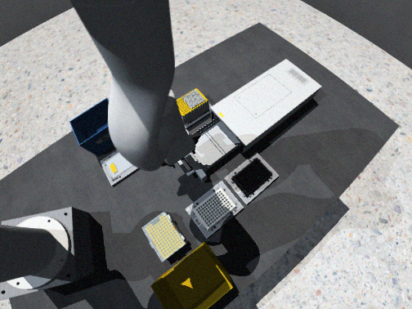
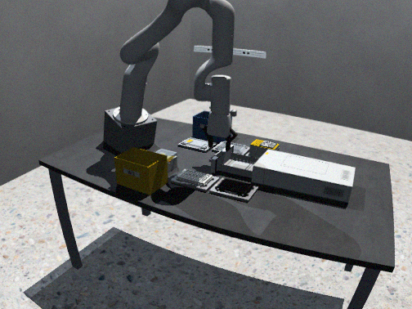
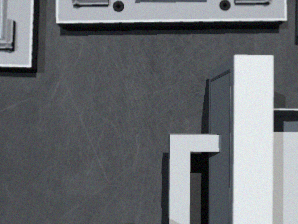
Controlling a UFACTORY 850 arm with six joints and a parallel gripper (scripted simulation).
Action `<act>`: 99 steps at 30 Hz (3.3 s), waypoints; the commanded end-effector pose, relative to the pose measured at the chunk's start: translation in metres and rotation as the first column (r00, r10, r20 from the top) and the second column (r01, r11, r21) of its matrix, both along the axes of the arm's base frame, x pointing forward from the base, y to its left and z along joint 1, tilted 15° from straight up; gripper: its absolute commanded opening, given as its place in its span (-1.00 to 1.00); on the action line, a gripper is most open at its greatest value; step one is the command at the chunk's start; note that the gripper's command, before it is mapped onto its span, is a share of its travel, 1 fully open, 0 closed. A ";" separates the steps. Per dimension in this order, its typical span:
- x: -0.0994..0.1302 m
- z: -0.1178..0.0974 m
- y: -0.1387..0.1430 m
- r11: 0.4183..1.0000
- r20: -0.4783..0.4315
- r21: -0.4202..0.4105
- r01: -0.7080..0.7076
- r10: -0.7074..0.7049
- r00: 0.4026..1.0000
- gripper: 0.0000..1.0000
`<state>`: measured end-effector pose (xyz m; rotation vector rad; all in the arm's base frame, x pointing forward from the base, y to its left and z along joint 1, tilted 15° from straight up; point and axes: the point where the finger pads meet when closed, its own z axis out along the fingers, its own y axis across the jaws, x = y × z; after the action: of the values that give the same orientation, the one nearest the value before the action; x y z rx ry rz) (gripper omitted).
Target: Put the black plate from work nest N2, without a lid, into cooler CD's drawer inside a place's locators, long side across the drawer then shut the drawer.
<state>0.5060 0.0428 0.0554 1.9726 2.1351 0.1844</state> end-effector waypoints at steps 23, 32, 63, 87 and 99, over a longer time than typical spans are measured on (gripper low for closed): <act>-0.009 0.039 0.003 1.000 -0.006 -0.005 0.001 -0.001 1.000 0.76; -0.012 0.050 0.004 1.000 -0.006 -0.005 0.001 -0.001 1.000 0.76; -0.020 0.083 0.006 1.000 -0.006 -0.005 0.001 -0.001 1.000 0.76; 0.032 0.094 -0.047 0.878 -0.003 0.120 0.463 -0.466 0.885 1.00; 0.070 0.102 -0.086 0.649 -0.038 0.205 0.733 -0.743 0.668 1.00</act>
<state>0.5637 -0.0320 0.1551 2.6390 1.2455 0.3037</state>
